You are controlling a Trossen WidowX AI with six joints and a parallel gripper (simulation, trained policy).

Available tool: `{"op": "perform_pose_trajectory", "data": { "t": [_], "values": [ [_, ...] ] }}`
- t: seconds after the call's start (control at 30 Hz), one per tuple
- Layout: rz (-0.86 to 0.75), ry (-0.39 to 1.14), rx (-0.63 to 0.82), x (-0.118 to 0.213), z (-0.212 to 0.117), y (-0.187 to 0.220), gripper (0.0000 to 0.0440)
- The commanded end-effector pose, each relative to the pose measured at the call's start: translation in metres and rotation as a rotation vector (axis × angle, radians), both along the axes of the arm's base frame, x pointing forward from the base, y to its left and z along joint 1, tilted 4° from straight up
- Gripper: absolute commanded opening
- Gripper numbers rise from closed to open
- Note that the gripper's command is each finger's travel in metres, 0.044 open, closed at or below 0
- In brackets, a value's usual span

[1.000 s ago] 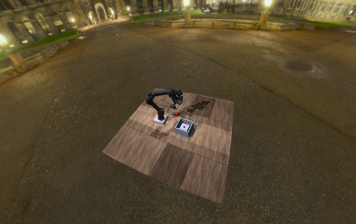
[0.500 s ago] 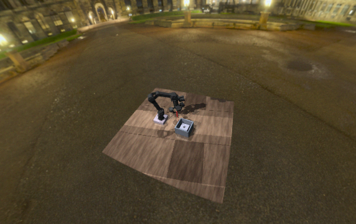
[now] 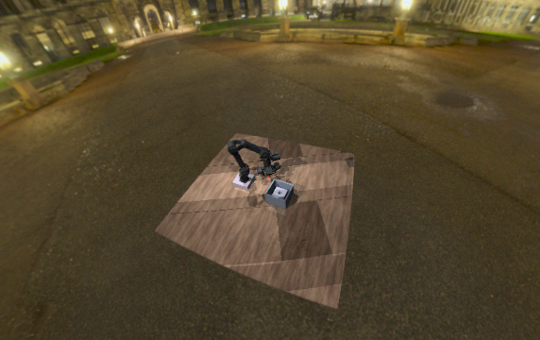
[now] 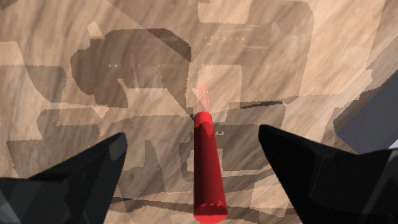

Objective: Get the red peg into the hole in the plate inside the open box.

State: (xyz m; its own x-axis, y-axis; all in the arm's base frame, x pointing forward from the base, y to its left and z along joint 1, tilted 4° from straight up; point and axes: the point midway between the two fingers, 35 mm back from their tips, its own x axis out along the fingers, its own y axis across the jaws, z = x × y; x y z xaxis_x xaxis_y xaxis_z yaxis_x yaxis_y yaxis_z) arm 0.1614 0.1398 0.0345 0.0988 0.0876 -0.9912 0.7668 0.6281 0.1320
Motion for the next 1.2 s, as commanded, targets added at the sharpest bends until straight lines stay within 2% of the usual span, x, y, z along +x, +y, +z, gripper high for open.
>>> {"op": "perform_pose_trajectory", "data": {
  "t": [0.0, 0.47, 1.17],
  "values": [
    [-0.054, 0.021, 0.011, -0.004, -0.012, -0.001, 0.0352],
    [-0.108, 0.113, 0.06, -0.009, -0.015, -0.004, 0.0],
    [0.043, -0.087, -0.008, 0.015, 0.048, -0.026, 0.0007]
  ]
}}
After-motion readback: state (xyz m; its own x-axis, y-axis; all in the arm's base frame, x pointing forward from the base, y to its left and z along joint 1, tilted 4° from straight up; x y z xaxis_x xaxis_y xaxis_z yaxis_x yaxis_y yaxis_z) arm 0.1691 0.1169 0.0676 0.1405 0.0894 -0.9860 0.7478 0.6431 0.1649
